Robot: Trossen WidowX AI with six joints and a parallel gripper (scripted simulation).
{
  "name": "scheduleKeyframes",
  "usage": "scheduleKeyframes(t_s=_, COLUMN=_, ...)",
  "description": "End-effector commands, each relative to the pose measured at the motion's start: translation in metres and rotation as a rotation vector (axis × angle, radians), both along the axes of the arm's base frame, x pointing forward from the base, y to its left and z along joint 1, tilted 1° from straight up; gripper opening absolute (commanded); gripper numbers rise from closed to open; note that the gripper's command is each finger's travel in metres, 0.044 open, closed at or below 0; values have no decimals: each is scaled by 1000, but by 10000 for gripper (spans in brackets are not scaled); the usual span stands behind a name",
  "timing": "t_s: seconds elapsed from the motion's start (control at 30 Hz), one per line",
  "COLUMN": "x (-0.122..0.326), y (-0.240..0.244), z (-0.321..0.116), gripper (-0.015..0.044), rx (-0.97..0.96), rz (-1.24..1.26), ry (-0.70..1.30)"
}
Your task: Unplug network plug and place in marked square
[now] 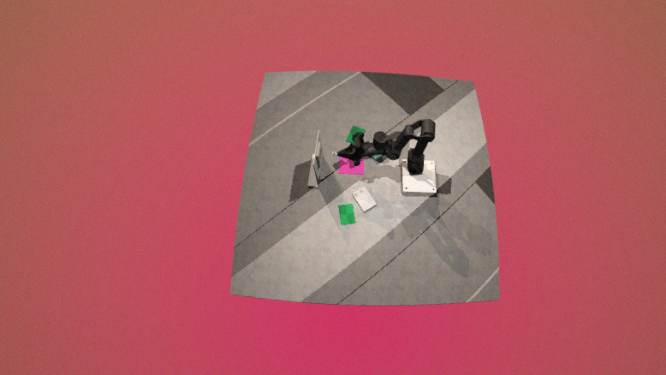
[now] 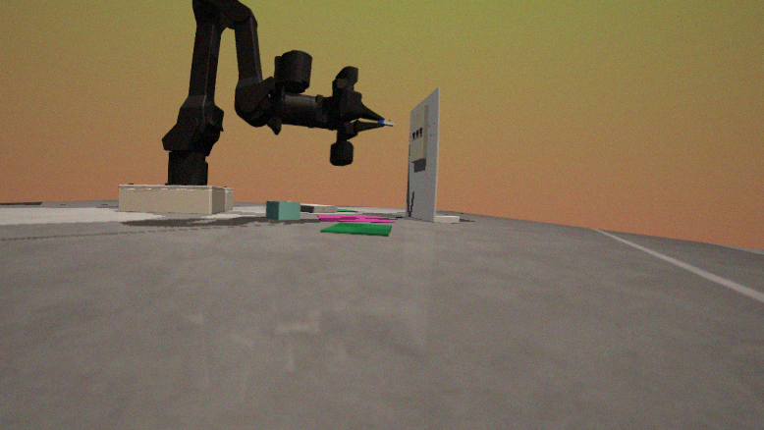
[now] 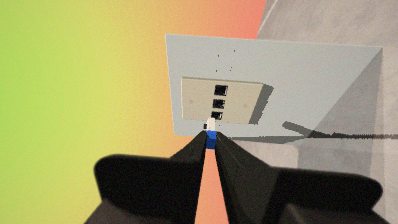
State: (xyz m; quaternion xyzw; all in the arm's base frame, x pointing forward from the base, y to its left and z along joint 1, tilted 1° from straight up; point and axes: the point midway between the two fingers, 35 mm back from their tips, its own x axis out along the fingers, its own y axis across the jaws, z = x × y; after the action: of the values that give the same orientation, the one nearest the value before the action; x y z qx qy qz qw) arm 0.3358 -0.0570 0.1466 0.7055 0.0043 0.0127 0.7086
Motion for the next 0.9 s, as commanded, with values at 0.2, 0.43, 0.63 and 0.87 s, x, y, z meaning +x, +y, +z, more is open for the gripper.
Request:
scheduleKeyframes(t_s=0.2, x=-2, y=2, z=15, gripper=0, rx=2, rz=-3, ry=1)
scheduleKeyframes(t_s=0.43, x=-6, y=4, z=25, gripper=0, rx=3, rz=-2, ry=3)
scheduleKeyframes(t_s=0.63, x=-10, y=6, z=33, gripper=0, rx=4, rz=-2, ry=5)
scheduleKeyframes(t_s=0.87, x=-15, y=8, z=41, gripper=0, rx=5, rz=-1, ry=7)
